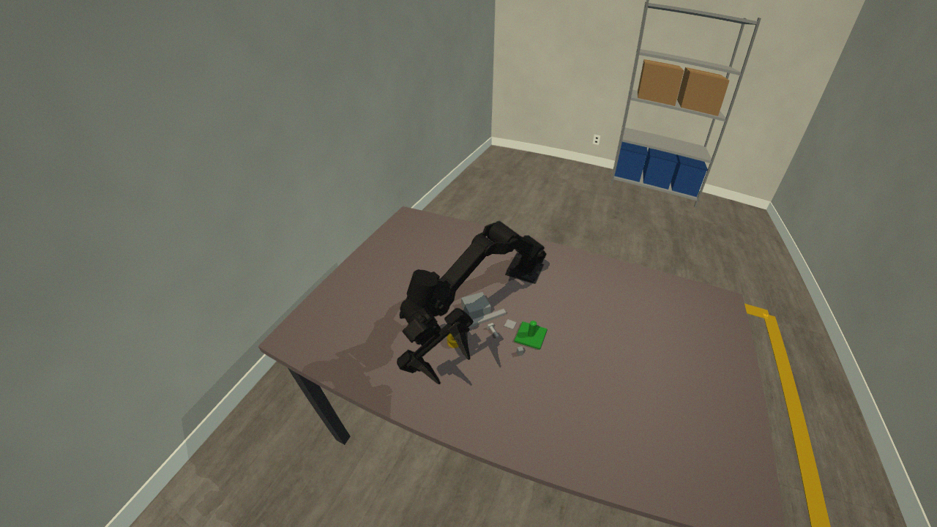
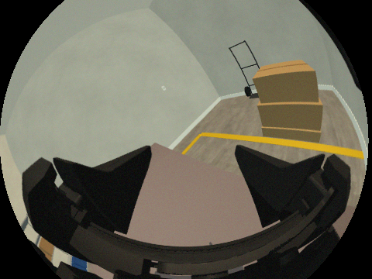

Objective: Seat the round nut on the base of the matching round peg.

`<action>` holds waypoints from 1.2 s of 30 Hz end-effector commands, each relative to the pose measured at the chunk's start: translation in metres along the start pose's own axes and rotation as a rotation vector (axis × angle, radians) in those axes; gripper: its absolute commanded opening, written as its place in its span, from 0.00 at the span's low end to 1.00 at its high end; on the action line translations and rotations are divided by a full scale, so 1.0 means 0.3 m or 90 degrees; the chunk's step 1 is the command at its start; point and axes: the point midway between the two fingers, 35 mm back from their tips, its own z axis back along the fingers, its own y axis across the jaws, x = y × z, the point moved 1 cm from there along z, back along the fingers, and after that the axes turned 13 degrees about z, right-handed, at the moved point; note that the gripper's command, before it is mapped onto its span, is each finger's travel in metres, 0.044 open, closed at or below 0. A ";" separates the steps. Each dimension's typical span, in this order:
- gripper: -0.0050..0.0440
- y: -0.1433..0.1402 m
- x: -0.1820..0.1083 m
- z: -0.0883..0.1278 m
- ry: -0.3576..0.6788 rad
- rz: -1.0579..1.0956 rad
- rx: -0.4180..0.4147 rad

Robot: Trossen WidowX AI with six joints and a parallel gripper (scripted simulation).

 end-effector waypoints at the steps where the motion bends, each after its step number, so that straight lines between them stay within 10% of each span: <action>1: 0.92 0.030 0.051 -0.001 -0.005 0.022 0.003; 19: 0.82 0.024 0.052 -0.001 -0.007 0.019 -0.004; 36: 0.76 -0.115 0.025 0.037 0.015 -0.004 -0.250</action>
